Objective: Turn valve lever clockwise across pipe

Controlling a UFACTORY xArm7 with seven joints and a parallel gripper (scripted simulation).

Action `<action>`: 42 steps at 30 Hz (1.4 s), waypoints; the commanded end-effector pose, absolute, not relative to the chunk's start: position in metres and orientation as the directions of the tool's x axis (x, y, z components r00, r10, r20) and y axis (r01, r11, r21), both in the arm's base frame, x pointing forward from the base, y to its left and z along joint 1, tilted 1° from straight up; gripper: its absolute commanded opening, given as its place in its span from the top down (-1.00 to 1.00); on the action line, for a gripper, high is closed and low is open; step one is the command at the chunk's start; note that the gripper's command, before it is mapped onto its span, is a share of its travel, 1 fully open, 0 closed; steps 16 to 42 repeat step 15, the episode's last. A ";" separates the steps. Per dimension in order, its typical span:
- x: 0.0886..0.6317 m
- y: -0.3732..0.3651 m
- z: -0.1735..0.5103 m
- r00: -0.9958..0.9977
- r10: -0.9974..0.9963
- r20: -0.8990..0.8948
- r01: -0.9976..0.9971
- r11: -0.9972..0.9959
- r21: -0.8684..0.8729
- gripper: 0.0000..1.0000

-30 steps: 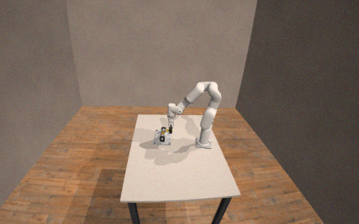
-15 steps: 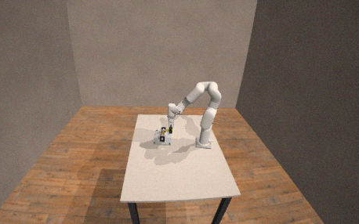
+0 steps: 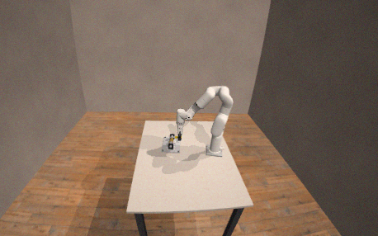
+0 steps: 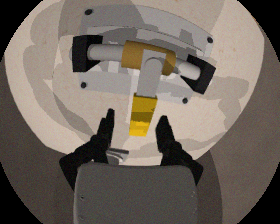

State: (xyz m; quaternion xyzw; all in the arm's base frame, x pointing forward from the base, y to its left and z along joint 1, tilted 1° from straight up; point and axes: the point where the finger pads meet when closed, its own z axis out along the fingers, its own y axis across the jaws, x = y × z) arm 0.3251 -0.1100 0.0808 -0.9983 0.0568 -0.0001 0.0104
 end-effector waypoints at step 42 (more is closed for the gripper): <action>0.326 -0.111 0.104 0.994 -0.113 0.002 -0.113 -0.993 -0.020 -0.37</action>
